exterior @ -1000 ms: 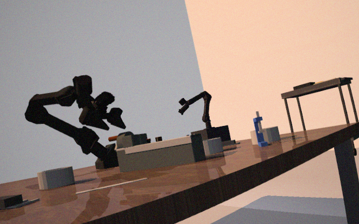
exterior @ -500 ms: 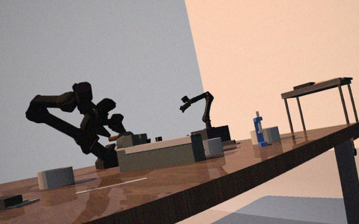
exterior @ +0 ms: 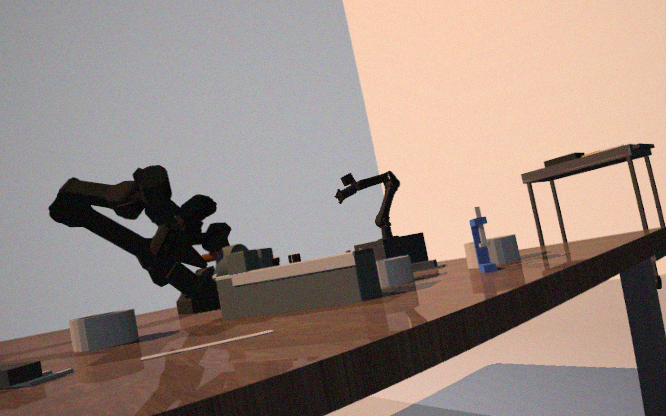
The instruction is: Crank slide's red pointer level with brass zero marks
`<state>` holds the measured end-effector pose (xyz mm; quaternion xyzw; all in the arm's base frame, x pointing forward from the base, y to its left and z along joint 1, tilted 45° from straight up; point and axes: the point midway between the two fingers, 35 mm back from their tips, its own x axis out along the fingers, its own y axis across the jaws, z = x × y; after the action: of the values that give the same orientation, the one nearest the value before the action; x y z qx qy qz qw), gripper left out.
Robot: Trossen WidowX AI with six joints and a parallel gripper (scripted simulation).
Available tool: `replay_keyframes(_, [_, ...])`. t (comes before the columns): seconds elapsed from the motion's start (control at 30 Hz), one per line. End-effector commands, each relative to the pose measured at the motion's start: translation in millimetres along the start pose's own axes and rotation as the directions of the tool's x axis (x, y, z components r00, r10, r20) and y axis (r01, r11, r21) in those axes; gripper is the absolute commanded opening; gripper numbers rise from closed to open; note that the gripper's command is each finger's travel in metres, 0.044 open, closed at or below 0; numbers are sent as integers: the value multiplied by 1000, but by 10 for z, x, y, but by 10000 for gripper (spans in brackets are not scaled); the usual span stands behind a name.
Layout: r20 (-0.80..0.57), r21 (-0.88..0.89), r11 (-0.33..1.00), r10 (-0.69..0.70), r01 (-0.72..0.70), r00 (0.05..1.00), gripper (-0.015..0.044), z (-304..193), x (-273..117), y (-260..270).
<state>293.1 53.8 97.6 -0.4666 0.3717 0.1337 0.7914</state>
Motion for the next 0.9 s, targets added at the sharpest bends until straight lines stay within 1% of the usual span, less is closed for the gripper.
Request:
replay_keyframes(0.0, [3,-5,1000,2,-2,1000,440,-41,38,11])
replay_keyframes(0.1, [4,-5,1000,2,-2,1000,440,-57,50,12])
replay_keyframes(0.67, [4,-5,1000,2,-2,1000,0,-57,50,12])
replay_keyframes(0.87, [4,-5,1000,2,-2,1000,0,-65,49,11])
